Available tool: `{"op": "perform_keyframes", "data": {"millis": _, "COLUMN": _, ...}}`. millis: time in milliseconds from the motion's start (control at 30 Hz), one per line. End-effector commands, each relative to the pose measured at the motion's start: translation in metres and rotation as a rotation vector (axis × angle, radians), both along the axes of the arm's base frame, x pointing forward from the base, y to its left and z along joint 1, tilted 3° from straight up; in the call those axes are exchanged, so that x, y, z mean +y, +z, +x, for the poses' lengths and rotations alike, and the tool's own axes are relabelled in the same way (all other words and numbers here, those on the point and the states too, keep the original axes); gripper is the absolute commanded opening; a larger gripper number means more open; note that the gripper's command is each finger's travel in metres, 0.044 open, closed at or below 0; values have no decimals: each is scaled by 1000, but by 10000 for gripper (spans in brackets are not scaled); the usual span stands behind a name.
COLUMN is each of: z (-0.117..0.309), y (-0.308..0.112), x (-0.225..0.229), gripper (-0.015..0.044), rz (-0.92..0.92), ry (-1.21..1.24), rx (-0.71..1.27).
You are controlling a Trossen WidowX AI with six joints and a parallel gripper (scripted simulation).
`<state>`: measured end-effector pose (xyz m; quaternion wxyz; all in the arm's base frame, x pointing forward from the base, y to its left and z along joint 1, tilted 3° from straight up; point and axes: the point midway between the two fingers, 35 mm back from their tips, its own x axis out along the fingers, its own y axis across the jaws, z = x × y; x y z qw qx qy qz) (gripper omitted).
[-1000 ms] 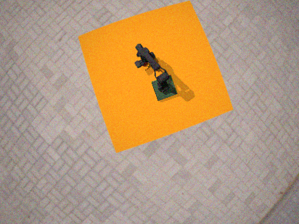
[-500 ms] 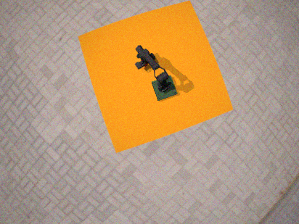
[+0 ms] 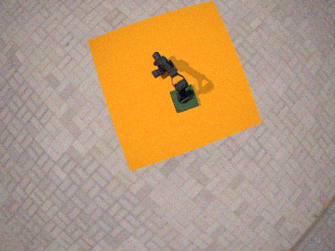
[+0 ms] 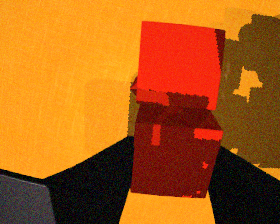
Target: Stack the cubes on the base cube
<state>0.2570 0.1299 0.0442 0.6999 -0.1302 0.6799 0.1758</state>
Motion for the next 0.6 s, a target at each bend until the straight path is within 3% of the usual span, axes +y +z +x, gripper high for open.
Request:
{"op": "perform_keyframes", "data": {"millis": 0, "z": -1, "y": -9, "x": 0, "gripper": 105, "rz": 1, "ry": -12, "rx": 10}}
{"op": "perform_keyframes", "data": {"millis": 567, "z": -1, "y": -11, "x": 1, "gripper": 105, "rz": 1, "ry": -14, "rx": 10}}
